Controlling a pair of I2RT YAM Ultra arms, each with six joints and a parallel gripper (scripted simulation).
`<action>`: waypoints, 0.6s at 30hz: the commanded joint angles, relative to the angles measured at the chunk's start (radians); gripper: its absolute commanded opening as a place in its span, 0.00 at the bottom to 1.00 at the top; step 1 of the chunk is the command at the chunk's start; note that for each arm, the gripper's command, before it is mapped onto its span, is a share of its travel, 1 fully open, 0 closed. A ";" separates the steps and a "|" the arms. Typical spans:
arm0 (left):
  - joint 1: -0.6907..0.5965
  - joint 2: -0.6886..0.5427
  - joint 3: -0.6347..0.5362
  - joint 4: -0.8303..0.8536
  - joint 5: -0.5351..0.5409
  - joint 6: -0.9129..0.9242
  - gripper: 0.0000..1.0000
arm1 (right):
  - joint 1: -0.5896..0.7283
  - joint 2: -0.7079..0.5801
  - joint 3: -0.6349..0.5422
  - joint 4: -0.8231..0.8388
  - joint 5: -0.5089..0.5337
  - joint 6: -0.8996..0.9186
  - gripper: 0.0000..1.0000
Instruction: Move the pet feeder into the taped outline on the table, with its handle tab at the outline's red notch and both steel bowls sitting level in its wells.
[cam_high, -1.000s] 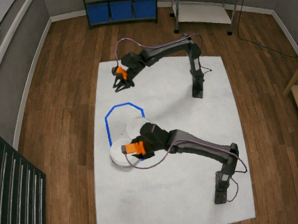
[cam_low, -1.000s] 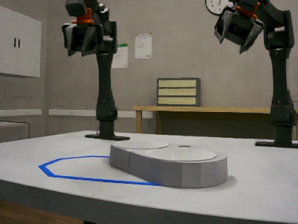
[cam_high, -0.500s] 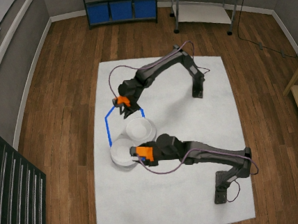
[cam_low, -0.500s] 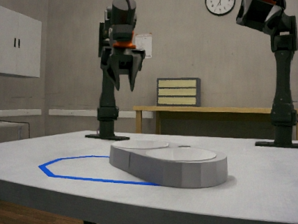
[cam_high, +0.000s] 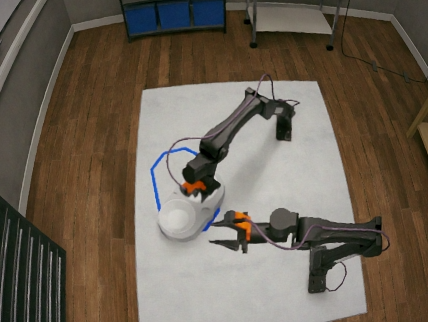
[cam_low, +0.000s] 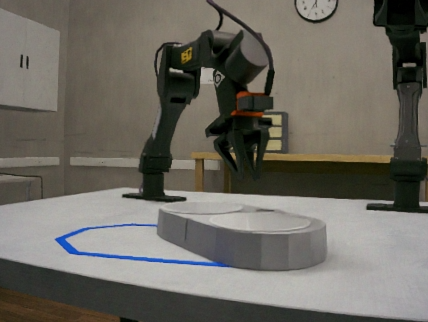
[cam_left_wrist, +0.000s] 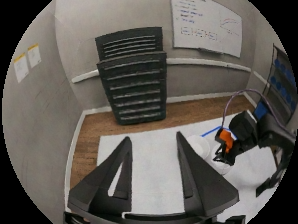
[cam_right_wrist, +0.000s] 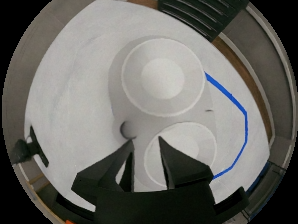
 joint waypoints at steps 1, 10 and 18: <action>0.031 -0.055 -0.081 0.133 0.048 0.133 0.47 | 0.030 0.035 0.096 -0.091 0.010 -0.011 0.30; 0.069 -0.115 -0.080 0.165 0.079 0.082 0.47 | 0.096 0.137 0.209 -0.159 0.015 -0.013 0.30; 0.066 -0.106 -0.103 0.155 0.068 0.081 0.47 | 0.091 0.121 0.242 -0.157 0.008 -0.009 0.30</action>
